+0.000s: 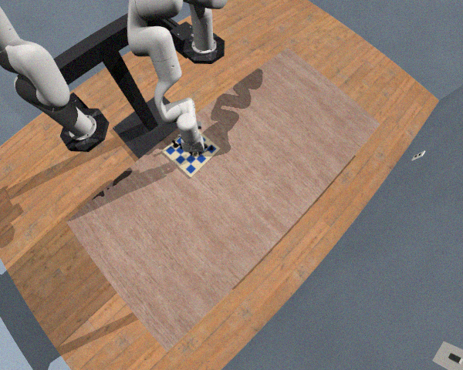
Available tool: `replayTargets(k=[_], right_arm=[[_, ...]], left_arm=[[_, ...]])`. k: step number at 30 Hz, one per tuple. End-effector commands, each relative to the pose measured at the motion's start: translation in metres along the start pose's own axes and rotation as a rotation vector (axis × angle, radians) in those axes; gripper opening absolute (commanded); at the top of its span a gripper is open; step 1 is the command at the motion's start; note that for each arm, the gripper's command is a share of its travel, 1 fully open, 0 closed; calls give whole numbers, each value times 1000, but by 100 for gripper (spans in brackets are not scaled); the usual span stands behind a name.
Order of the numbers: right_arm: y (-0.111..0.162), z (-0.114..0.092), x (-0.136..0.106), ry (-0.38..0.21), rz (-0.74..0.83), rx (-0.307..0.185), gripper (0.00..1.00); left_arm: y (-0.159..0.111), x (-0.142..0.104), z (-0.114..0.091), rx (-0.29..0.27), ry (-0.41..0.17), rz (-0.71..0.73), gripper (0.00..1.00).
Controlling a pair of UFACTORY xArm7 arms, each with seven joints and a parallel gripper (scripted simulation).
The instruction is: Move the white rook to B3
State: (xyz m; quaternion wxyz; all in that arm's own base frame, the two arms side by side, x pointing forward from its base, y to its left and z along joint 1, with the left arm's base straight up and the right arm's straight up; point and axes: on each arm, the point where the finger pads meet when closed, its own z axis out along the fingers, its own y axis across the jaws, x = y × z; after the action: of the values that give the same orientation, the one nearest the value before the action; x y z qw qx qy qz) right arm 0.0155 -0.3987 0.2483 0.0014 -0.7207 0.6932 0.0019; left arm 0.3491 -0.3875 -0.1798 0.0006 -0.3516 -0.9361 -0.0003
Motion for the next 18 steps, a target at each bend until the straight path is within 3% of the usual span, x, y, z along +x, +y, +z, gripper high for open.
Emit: replayTargets(k=[1,5,13,18], right_arm=[[0,-2,1,5,0,1,100],[0,-2,1,5,0,1,100],[0,-2,1,5,0,1,100],[0,-2,1,5,0,1,100]], left_arm=[[0,-3,-15,1,-6,0,39],[0,-3,-25,1,-6,0,39],[0,-2,-67,1,-6,0,39],[0,-2,-84,1,-6,0,39]])
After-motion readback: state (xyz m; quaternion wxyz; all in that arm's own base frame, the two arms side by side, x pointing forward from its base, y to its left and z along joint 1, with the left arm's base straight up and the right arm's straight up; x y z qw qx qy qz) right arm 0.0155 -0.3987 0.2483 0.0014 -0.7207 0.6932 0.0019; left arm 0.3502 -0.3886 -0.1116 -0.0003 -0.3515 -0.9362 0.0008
